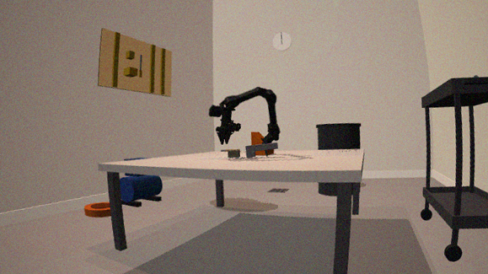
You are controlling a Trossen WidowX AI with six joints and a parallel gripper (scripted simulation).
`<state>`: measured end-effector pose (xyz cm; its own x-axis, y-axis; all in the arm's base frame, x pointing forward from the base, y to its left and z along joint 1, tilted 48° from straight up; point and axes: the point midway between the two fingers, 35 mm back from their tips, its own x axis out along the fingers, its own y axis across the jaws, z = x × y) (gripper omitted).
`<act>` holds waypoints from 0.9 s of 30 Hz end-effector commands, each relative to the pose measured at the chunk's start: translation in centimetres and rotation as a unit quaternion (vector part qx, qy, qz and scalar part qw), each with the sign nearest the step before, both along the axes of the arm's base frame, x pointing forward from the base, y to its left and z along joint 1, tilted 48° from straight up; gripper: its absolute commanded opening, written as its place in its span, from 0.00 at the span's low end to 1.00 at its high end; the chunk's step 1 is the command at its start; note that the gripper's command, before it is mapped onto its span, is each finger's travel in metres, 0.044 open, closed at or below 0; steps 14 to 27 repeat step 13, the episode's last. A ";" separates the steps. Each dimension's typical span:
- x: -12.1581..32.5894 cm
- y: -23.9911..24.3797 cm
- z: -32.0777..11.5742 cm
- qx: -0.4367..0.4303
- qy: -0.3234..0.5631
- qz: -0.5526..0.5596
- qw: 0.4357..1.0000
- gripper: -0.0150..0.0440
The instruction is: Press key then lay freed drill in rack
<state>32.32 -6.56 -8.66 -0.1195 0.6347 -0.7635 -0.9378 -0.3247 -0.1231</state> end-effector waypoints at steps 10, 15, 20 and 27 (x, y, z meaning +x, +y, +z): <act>9.1 7.6 6.7 -0.063 -0.030 -0.104 0.992 1.00; 10.0 7.3 9.1 -0.069 -0.061 -0.115 0.989 1.00; 10.0 7.3 9.1 -0.069 -0.061 -0.115 0.989 1.00; 10.0 7.3 9.1 -0.069 -0.061 -0.115 0.989 1.00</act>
